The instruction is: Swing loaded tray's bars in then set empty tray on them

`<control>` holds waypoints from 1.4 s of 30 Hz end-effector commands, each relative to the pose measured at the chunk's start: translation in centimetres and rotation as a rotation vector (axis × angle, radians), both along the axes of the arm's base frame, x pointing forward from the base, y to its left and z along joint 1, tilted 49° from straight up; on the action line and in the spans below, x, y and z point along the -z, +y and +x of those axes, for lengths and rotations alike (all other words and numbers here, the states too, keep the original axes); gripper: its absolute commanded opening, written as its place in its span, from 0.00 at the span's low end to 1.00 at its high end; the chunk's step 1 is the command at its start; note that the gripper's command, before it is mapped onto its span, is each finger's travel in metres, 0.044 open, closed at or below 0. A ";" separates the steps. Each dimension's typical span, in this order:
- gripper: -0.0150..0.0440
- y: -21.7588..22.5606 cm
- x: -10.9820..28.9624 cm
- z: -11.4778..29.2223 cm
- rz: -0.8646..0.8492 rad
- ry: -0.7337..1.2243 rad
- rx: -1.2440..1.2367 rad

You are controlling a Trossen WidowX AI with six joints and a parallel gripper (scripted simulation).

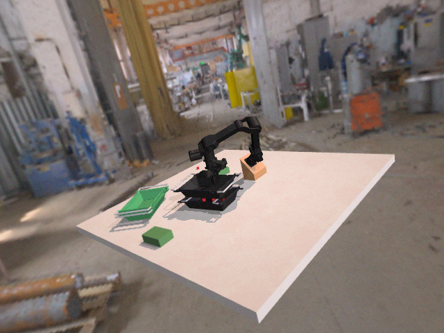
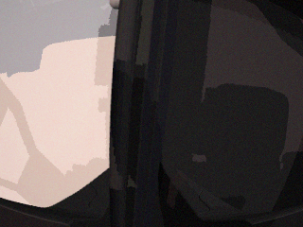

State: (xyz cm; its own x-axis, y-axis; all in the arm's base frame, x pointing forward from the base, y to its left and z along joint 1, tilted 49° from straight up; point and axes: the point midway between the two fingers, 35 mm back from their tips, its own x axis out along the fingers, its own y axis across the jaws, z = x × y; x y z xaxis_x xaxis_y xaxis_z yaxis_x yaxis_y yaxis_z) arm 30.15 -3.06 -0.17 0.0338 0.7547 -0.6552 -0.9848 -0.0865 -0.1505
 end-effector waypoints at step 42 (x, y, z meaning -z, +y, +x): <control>0.25 0.5 0.3 -0.5 -0.004 0.023 -0.019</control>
State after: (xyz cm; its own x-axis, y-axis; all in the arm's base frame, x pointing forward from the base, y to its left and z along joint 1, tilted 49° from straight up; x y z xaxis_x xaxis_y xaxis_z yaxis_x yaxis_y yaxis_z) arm 30.15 -3.04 -0.18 0.0337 0.7546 -0.6553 -0.9848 -0.0867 -0.1505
